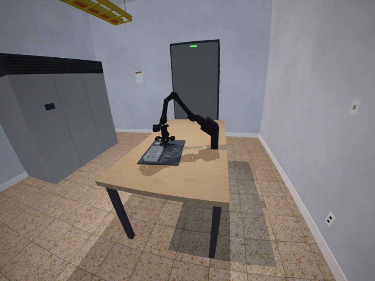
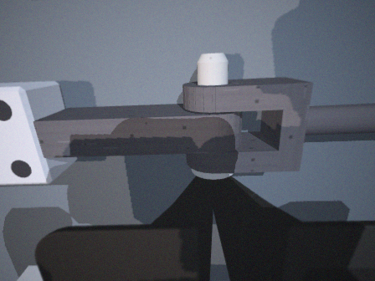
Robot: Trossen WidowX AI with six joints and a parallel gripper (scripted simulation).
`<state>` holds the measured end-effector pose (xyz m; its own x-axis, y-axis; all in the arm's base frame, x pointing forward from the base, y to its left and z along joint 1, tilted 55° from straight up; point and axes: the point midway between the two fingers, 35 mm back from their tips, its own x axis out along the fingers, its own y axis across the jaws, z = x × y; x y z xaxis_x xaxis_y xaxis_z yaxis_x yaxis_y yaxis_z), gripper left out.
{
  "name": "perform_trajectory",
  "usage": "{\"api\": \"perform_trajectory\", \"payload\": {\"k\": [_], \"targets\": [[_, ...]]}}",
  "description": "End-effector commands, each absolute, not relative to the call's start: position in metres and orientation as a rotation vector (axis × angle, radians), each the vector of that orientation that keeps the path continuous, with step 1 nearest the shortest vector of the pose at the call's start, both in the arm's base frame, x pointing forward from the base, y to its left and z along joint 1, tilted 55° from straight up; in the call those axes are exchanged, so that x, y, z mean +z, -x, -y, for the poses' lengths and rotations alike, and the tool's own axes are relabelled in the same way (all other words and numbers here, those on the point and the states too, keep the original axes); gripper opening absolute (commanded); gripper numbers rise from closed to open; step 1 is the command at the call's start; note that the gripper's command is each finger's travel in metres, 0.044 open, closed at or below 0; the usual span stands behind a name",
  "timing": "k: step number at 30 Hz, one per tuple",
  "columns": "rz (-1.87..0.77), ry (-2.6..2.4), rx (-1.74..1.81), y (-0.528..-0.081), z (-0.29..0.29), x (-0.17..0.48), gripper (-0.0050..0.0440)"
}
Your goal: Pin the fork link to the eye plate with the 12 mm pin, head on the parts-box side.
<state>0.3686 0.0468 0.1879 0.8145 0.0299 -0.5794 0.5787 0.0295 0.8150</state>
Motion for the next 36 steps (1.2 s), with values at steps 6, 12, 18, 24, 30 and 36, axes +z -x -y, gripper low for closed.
{"api": "perform_trajectory", "payload": {"k": [6,12,18,24,30,36], "targets": [[-0.493,-1.504,-0.436,-0.367,-0.045,0.196,-0.005],[-0.493,-1.505,-0.437,-0.367,-0.047,0.196,-0.005],[-0.496,-1.505,-0.44,-0.367,-0.05,0.195,-0.005],[-0.5,-1.504,-0.444,-0.369,-0.053,0.193,-0.005],[-0.494,-1.505,-0.437,-0.368,-0.055,0.196,-0.005],[-0.501,-1.503,-0.445,-0.369,-0.058,0.193,-0.005]]}}
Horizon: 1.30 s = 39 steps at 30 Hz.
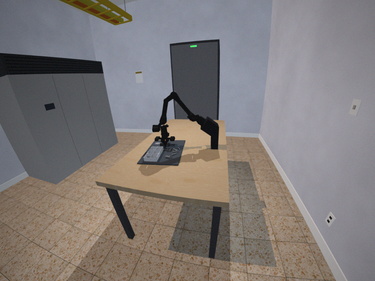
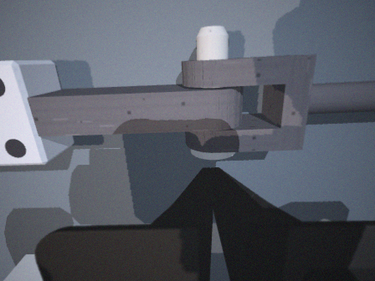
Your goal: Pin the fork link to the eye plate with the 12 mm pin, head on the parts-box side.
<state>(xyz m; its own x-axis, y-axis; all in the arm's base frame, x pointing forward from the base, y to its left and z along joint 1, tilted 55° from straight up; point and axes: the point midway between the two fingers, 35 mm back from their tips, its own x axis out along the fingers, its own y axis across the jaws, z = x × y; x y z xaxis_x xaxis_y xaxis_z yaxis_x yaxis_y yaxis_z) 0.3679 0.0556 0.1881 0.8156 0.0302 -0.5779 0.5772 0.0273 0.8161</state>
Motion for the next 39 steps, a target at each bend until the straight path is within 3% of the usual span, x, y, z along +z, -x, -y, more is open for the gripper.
{"api": "perform_trajectory", "payload": {"k": [1,39], "targets": [[-0.501,-1.503,-0.445,-0.369,-0.058,0.193,-0.005],[-0.489,-1.509,-0.432,-0.35,-0.058,0.209,-0.005]]}}
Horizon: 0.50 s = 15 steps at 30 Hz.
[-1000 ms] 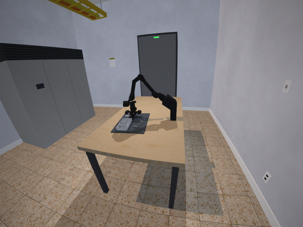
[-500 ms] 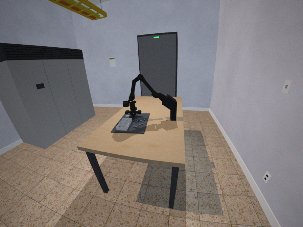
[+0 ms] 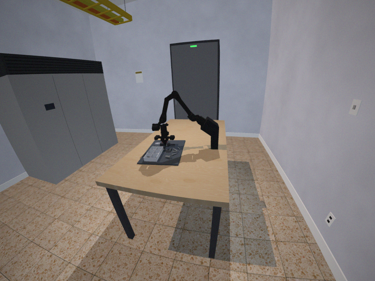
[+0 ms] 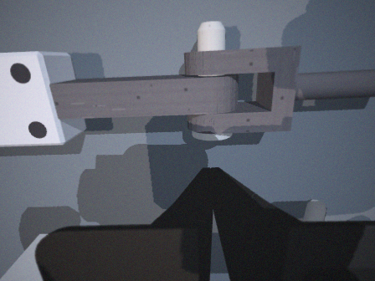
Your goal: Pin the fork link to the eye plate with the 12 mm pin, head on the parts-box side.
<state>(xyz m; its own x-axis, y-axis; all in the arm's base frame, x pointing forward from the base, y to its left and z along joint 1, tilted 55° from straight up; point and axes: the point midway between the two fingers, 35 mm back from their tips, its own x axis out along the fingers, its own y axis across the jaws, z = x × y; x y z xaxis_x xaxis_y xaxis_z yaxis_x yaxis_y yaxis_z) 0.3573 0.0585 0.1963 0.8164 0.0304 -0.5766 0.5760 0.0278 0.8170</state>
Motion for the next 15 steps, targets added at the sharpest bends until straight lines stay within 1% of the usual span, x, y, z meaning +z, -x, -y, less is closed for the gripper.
{"api": "perform_trajectory", "payload": {"k": [1,15], "targets": [[-0.489,-1.509,-0.432,-0.348,-0.058,0.21,-0.005],[-0.482,-1.515,-0.423,-0.327,-0.058,0.23,-0.005]]}}
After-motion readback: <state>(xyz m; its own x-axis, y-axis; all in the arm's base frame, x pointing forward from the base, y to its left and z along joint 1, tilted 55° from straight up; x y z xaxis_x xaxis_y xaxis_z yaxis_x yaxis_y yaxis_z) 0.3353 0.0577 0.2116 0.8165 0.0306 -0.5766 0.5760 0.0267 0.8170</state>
